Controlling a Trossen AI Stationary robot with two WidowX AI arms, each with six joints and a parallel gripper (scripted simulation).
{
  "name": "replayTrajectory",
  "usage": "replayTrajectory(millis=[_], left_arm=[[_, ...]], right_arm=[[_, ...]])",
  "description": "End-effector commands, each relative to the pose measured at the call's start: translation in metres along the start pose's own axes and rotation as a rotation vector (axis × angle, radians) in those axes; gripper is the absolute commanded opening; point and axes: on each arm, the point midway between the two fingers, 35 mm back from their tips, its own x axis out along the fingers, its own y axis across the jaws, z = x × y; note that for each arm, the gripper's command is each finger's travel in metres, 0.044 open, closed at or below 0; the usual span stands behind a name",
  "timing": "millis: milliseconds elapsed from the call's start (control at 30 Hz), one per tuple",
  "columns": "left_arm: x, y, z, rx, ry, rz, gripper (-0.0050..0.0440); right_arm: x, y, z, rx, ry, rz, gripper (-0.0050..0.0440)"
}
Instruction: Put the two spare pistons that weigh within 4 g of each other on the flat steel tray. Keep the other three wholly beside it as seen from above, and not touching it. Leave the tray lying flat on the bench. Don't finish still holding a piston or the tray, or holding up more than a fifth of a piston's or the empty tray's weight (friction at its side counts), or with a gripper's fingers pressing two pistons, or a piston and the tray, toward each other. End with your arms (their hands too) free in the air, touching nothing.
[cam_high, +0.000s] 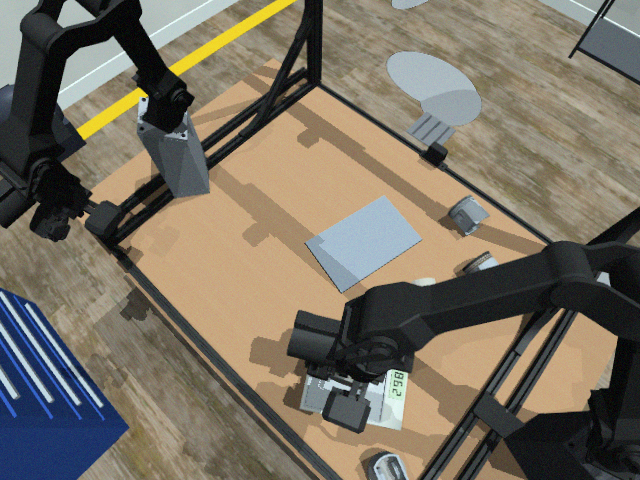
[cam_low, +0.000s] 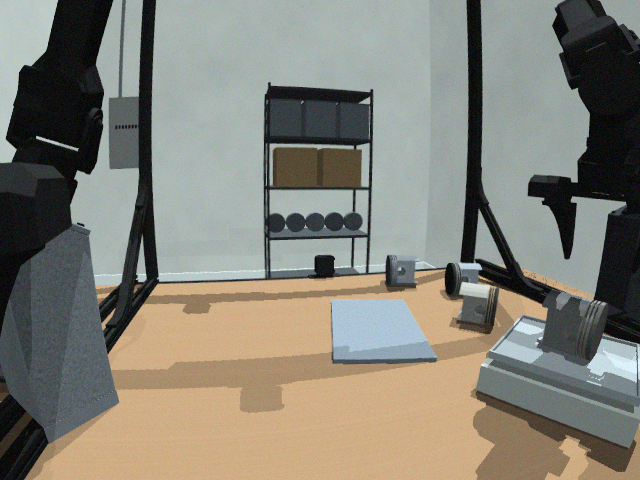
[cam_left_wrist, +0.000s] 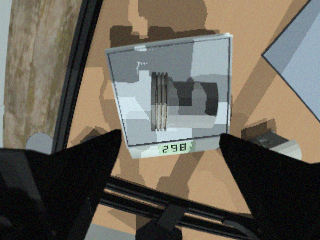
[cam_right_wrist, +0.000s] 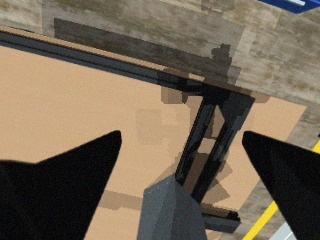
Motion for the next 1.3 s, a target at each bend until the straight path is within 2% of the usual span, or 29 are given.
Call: replayTrajectory(millis=[0,133,633,733,1100,1200,1267], left_arm=[[-0.001,-0.002,-0.019,0.014,-0.002,0.003,0.0378],[-0.001,-0.004,-0.029,0.014,-0.002,0.003,0.0378],[-0.001,-0.012,-0.104,0.014,-0.002,0.003,0.0378],[-0.001,-0.012,-0.107,0.013,-0.001,0.003,0.0378],[0.043,-0.044,-0.117,-0.113,-0.265,0.025,0.0378],[0.043,-0.044,-0.117,-0.147,-0.337,0.030,0.0378],[0.043,-0.044,-0.117,-0.147,-0.337,0.030,0.0378]], right_arm=[[0.000,0.000,0.000,0.000,0.001,0.001,0.0440],[0.000,0.000,0.000,0.000,0.001,0.001,0.0440],[0.000,0.000,0.000,0.000,0.001,0.001,0.0440],[0.000,0.000,0.000,0.000,0.001,0.001,0.0440],[0.000,0.000,0.000,0.000,0.001,0.001,0.0440],[0.000,0.000,0.000,0.000,0.001,0.001,0.0440],[0.000,0.000,0.000,0.000,0.001,0.001,0.0440]])
